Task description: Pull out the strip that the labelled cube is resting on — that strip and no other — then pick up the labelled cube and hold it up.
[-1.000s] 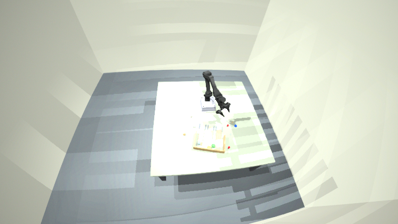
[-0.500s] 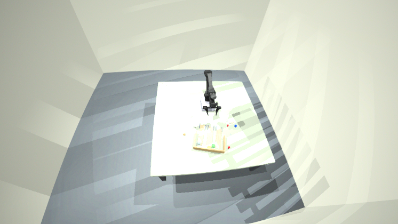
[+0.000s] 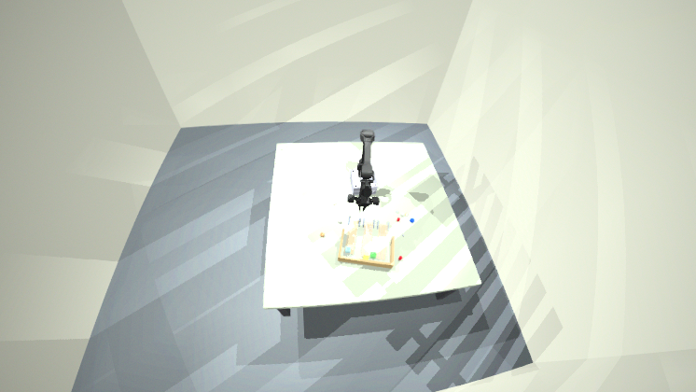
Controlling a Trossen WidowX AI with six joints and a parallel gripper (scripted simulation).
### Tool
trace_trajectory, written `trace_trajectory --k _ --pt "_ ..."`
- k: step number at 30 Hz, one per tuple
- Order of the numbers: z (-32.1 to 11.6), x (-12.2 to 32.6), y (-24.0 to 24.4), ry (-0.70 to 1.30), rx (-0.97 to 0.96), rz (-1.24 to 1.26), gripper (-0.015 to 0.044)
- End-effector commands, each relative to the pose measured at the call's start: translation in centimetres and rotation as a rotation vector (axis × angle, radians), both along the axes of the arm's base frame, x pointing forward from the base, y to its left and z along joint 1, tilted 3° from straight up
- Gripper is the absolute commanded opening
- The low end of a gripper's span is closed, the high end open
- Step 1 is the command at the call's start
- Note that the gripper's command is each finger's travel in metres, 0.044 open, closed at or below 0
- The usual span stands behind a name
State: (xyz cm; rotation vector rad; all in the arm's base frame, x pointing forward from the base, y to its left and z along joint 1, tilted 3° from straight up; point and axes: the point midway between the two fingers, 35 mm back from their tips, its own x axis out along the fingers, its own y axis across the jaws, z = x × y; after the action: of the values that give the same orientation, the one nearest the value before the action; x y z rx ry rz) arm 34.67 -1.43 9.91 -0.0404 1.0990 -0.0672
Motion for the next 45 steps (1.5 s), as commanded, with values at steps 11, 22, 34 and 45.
trace_trajectory --k 11,22,34,45 --pt "-5.5 1.3 -3.9 0.411 0.049 -0.126 0.0000" --pt "-7.1 1.5 -4.0 0.411 0.049 -0.126 0.0000" --pt "-9.1 1.6 -4.0 0.411 0.049 -0.126 0.0000" --pt "-10.9 1.7 -4.0 0.412 0.049 -0.126 0.0000"
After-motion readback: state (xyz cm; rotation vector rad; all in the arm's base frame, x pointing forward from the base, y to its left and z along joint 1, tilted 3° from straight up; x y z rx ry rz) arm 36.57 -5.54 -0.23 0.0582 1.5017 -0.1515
